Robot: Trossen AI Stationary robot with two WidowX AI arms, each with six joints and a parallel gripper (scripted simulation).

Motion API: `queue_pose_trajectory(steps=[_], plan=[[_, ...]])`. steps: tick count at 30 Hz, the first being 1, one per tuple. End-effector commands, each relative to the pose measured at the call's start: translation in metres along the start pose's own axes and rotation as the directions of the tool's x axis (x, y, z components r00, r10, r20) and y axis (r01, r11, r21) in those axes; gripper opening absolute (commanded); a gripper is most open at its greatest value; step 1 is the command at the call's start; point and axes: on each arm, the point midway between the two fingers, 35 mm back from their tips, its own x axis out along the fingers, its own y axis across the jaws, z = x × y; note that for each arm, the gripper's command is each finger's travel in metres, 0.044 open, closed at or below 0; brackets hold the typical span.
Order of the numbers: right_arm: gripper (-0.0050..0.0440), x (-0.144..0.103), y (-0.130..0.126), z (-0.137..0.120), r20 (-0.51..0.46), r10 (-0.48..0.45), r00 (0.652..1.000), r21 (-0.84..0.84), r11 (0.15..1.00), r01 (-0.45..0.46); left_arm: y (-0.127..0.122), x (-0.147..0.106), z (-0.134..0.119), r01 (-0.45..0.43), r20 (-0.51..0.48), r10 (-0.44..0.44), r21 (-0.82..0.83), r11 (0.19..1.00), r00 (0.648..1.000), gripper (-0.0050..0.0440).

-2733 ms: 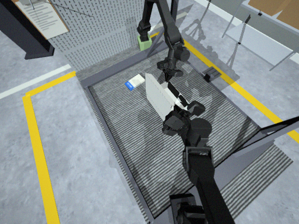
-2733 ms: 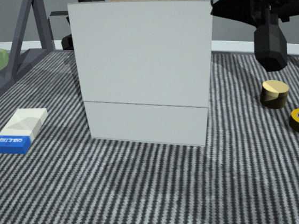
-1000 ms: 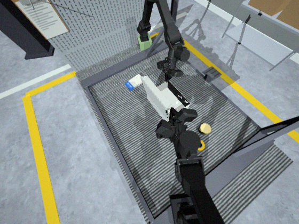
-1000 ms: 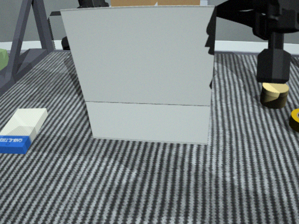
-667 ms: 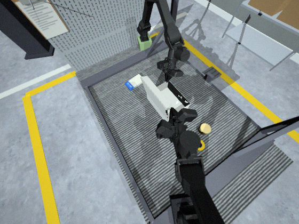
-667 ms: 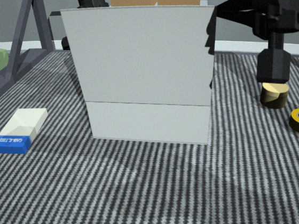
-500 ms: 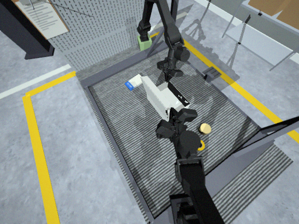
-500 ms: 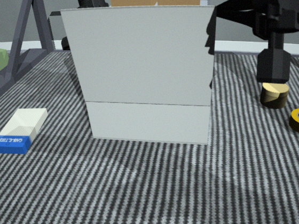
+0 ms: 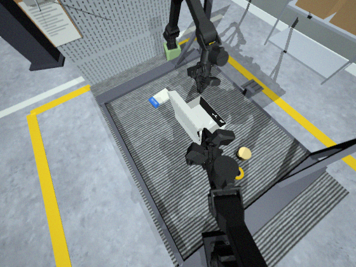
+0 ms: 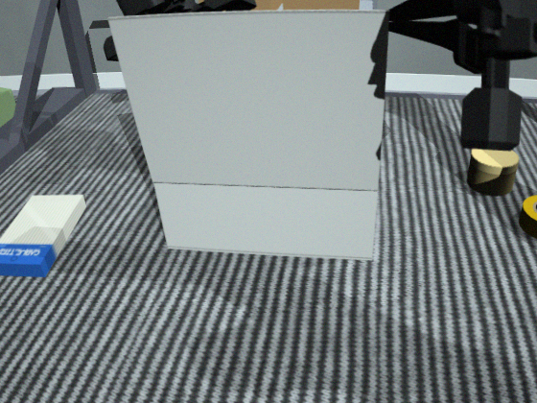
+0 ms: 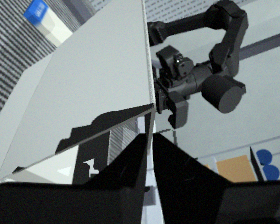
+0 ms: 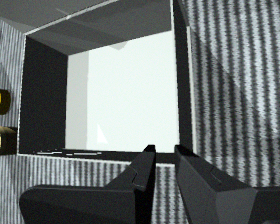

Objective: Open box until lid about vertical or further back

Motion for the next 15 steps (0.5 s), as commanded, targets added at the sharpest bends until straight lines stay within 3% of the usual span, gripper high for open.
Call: queue_pose_trajectory(steps=[1,5,7,15], plan=[[0.0060,-0.046,0.025,0.022,-0.003,0.065,0.998,0.010,0.998,-0.065,-0.007,0.000,0.002,0.019,0.005,-0.019,-0.001,1.000,1.000,0.0077],[0.0060,-0.061,0.028,0.028,-0.007,0.069,0.998,-0.001,0.998,-0.069,-0.005,-0.006,0.001,0.015,0.001,-0.015,-0.002,1.000,1.000,0.0173],[0.0060,-0.061,0.028,0.028,-0.007,0.069,0.998,-0.001,0.998,-0.069,-0.005,-0.006,0.001,0.015,0.001,-0.015,-0.002,1.000,1.000,0.0173],[0.0060,-0.070,0.030,0.032,-0.008,0.071,0.997,-0.005,0.997,-0.071,-0.005,-0.028,0.002,0.013,0.006,-0.013,-0.002,1.000,1.000,0.0365]])
